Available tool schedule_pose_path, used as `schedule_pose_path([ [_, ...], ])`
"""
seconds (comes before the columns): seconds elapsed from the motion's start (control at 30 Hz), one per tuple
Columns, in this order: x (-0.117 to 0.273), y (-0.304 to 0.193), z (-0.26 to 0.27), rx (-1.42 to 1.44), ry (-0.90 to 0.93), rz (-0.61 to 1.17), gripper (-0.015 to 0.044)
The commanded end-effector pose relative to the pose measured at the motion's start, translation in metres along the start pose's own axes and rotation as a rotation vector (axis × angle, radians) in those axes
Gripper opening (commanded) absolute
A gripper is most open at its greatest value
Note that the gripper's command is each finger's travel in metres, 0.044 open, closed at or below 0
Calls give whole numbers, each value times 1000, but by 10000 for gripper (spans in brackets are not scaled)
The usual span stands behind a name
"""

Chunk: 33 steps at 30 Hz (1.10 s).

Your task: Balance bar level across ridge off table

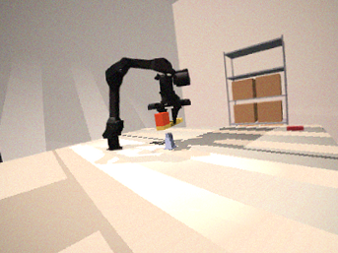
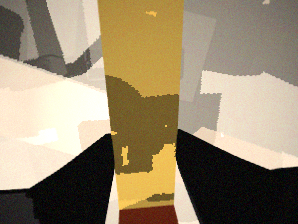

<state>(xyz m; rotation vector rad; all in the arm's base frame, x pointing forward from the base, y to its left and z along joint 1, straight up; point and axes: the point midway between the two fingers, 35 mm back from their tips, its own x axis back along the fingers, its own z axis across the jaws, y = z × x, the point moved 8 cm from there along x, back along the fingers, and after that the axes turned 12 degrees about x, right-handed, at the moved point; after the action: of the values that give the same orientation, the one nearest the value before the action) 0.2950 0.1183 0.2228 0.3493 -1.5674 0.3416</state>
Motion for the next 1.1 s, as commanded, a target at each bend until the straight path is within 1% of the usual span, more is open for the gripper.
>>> schedule_pose_path([
  [0.0,-6,0,0,4,-3,1,0],
  [0.3,-19,-1,2,5,-3,1,0],
  [1.07,-21,-1,2,5,-3,1,0],
])
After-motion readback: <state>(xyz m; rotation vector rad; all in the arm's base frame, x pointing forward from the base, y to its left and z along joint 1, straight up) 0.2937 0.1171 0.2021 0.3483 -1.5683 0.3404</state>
